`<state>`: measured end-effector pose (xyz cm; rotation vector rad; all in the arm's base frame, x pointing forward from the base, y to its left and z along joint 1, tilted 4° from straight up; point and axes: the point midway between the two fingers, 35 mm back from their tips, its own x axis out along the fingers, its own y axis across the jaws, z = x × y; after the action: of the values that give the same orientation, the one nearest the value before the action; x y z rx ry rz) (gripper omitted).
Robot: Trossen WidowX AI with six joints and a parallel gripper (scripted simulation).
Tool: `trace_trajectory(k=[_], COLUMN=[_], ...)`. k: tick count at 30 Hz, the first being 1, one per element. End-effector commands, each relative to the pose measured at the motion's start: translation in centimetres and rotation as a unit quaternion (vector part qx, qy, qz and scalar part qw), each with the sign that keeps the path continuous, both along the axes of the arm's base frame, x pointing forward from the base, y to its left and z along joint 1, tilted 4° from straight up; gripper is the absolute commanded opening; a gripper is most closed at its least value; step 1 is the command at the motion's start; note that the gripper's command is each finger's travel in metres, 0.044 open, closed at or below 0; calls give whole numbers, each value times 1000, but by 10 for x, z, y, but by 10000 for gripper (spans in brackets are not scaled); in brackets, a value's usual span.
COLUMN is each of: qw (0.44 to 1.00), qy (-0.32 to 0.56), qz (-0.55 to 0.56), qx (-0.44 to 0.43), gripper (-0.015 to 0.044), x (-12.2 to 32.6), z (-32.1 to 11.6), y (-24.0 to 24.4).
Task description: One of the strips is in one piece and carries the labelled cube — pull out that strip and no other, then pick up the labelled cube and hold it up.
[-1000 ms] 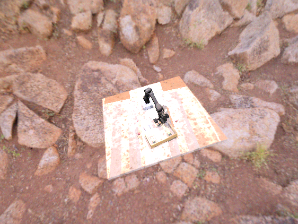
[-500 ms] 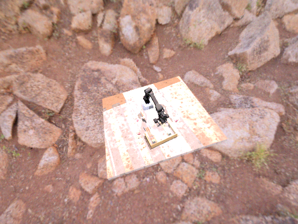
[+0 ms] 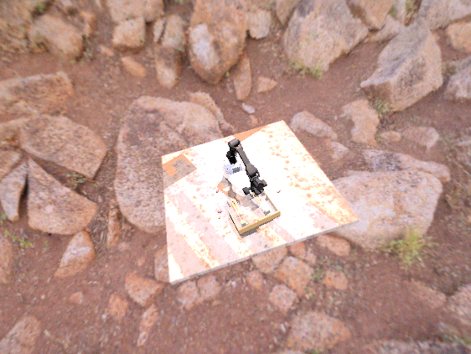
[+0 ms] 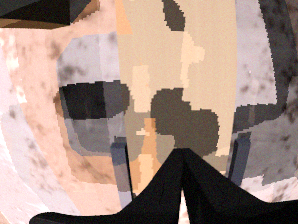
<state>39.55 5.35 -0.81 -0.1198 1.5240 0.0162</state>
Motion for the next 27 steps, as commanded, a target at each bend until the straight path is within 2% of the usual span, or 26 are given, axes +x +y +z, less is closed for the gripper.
trace_trajectory(k=[1, 27], qw=[1000, 1000], qy=[-2, 0], qz=[2, 2], qx=[2, 2], gripper=[0, 0], x=[1, -32], z=[-1, -5], y=[0, -3])
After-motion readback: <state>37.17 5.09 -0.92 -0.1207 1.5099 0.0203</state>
